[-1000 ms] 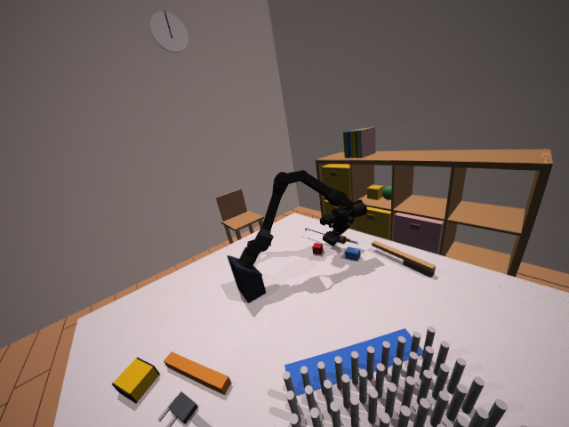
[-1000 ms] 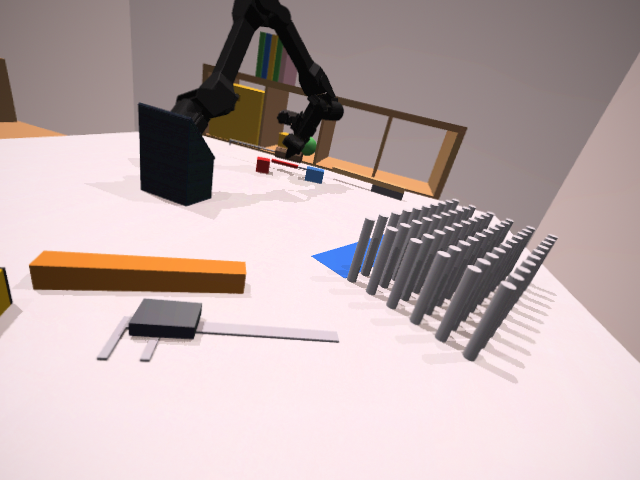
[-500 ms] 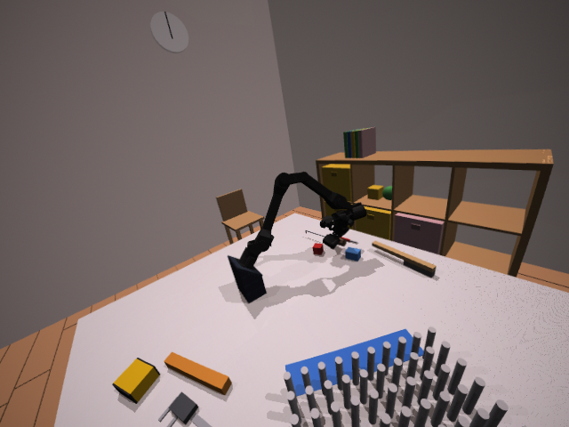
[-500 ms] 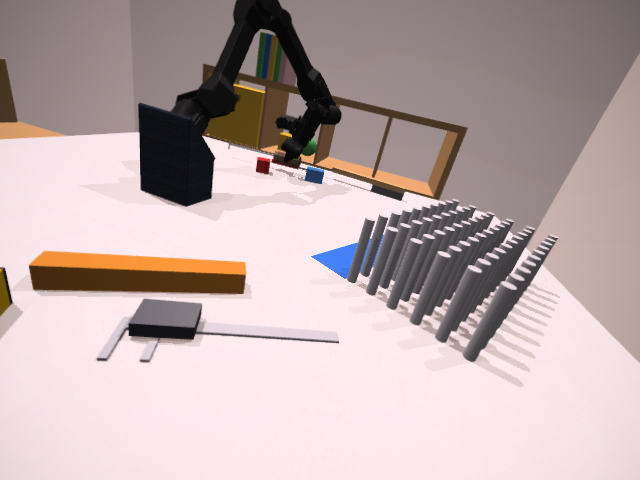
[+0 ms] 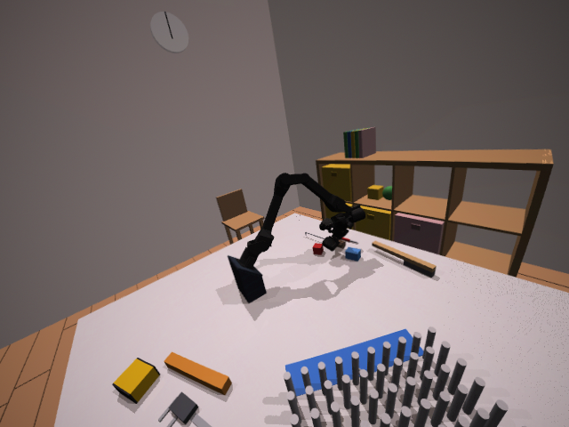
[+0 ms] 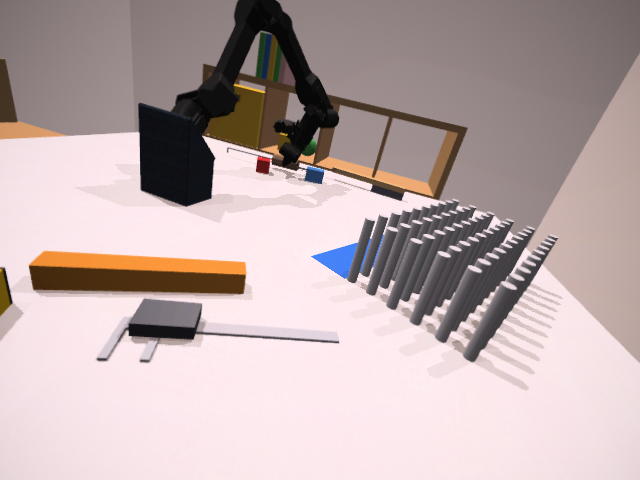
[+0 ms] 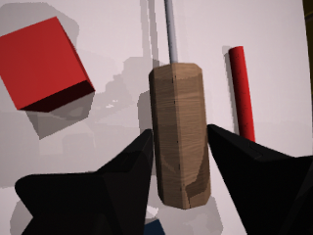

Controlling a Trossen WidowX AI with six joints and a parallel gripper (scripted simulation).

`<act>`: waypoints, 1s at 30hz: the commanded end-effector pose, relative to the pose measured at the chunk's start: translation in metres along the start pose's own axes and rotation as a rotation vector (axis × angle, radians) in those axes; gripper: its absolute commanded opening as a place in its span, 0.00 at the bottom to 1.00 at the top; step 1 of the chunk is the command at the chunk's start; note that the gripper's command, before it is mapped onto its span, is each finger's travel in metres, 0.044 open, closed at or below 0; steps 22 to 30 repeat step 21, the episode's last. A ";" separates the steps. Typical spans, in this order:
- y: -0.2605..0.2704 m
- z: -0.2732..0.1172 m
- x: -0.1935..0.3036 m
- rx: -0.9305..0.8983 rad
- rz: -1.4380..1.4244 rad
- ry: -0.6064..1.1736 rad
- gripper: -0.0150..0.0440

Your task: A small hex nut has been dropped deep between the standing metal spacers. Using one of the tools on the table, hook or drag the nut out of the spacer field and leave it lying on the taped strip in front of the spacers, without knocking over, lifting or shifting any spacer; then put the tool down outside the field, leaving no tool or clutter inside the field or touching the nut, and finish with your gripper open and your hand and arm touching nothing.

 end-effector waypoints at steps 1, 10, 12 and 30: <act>0.004 0.004 0.000 -0.004 0.008 -0.002 0.25; 0.002 0.004 0.000 0.001 0.001 0.000 0.48; 0.002 0.004 0.000 0.001 0.001 0.000 0.57; 0.002 0.004 0.000 0.001 0.001 0.000 0.97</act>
Point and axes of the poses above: the point midway between the two fingers, 35 mm back from their tips, its own z axis out along the fingers, its own y axis across the jaws, x = y × z, the point moved 5 cm from there along -z, back along the fingers, and after that the axes turned 1 degree about -z, right-handed, at the moved point
